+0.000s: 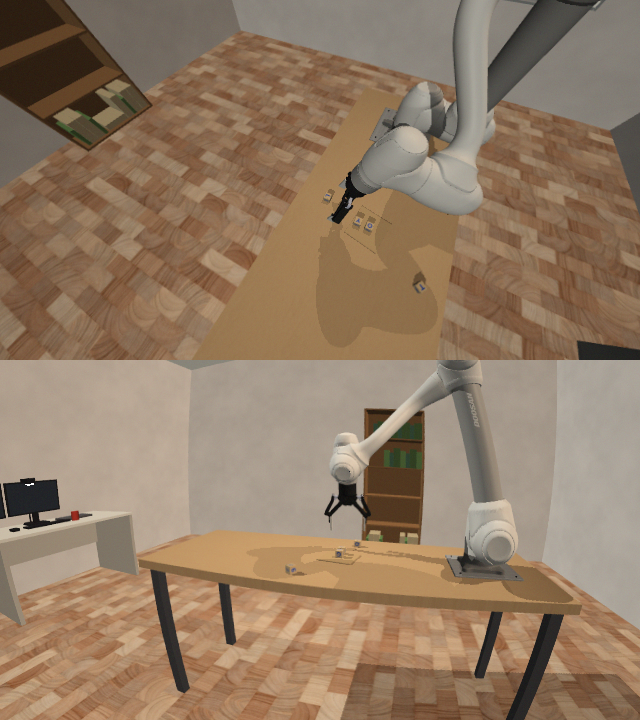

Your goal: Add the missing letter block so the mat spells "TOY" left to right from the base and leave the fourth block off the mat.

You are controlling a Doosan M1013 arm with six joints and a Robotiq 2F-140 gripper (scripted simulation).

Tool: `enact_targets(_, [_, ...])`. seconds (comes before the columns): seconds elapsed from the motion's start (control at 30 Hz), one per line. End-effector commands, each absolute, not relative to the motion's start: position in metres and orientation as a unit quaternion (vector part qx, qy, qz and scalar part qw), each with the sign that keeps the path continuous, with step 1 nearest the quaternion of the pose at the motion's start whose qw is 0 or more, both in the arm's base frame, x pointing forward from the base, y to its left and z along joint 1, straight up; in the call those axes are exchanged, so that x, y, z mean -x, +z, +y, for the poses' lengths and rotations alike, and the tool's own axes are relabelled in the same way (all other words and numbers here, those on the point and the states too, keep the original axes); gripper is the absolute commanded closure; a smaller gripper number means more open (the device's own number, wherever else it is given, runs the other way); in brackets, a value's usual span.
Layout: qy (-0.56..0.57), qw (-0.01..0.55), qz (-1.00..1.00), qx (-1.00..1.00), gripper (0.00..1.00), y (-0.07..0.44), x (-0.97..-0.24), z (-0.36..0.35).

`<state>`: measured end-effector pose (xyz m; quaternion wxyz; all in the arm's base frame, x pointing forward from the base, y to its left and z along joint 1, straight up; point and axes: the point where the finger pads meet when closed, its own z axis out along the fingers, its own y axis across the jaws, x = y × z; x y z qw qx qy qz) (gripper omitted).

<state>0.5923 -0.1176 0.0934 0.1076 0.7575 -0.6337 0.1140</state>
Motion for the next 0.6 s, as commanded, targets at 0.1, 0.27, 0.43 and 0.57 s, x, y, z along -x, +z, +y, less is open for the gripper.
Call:
enact_targets(0.1, [0.083, 0.086, -0.559, -0.821, 0.0, 0.105, -0.641, -0.032])
enact_targets(0.27, [0.067, 0.073, -0.513, -0.853, 0.0, 0.113, -0.662, 0.019])
enact_targets(0.43, [0.05, 0.057, -0.458, -0.886, 0.0, 0.122, -0.68, 0.08])
enact_targets(0.57, [0.036, 0.043, -0.412, -0.909, 0.0, 0.129, -0.691, 0.13])
